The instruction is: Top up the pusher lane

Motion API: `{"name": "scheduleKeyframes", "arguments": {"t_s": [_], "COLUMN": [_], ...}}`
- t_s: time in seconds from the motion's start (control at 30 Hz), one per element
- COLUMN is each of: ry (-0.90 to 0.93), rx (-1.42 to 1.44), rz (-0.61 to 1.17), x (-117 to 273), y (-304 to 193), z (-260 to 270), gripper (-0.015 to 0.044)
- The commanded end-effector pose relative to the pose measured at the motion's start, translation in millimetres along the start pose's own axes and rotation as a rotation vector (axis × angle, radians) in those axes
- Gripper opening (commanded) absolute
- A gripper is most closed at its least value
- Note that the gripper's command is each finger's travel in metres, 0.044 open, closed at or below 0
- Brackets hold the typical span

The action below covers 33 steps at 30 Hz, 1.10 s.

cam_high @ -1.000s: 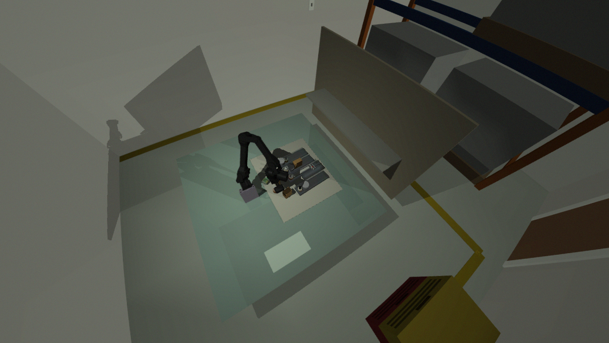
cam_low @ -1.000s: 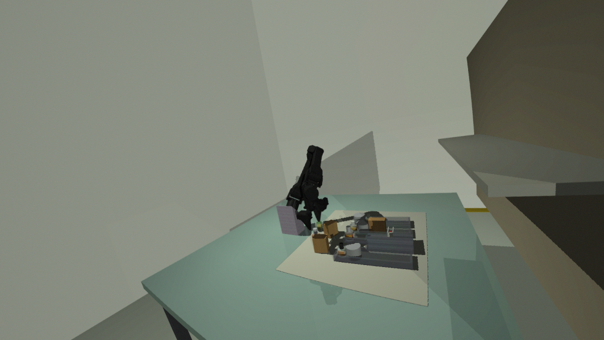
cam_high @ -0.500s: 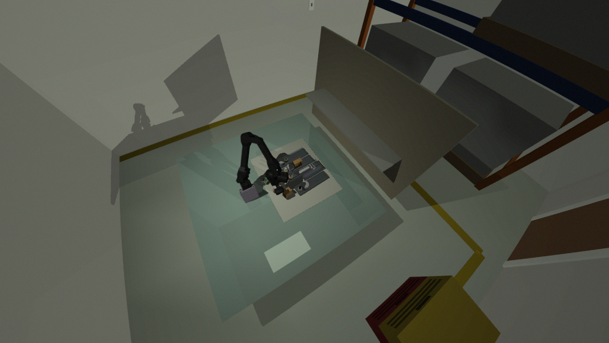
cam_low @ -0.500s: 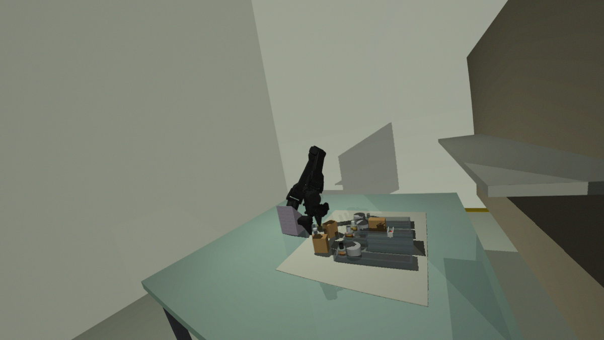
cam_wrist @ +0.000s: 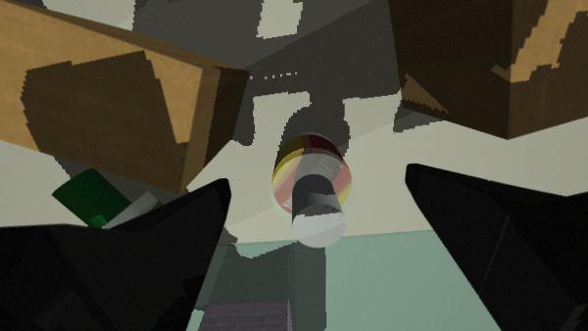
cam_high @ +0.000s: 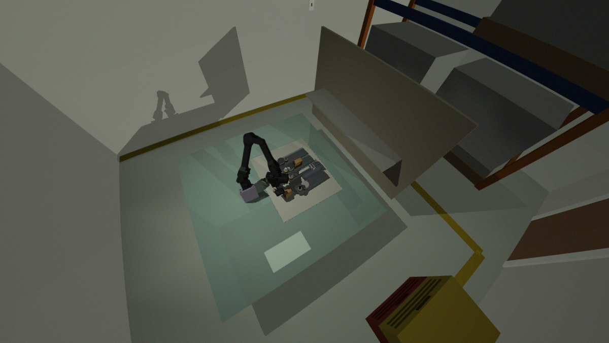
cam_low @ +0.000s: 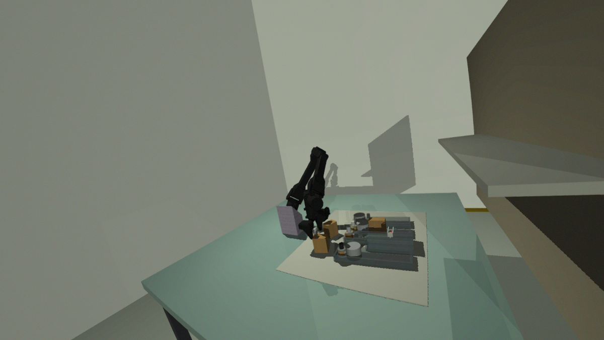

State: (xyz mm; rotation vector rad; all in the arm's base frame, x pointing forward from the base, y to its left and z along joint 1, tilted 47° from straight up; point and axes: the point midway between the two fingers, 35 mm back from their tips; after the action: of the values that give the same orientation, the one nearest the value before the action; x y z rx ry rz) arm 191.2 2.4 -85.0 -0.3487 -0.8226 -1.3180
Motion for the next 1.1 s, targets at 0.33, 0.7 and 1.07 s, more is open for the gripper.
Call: {"name": "scheduleKeyframes", "arguments": {"t_s": [0.33, 0.7, 1.07], "ry": [0.015, 0.011, 0.004], "rx": [-0.012, -0.013, -0.015], "rz": [0.005, 0.005, 0.008], "x": [-8, 1, 69], "y": [-3, -3, -8], "z": [3, 1, -4], "gripper": [0.0204, 0.0052, 0.0]}}
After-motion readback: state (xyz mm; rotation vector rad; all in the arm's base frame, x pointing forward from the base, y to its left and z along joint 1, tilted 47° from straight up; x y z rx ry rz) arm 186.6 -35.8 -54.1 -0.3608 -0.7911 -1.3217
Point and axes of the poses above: the point midway between the two fingers, 35 mm back from their tips, its own x axis back along the fingers, its own z axis across the jaws, y = z × x, and after that the axes turned 15 degrees about x, right-handed
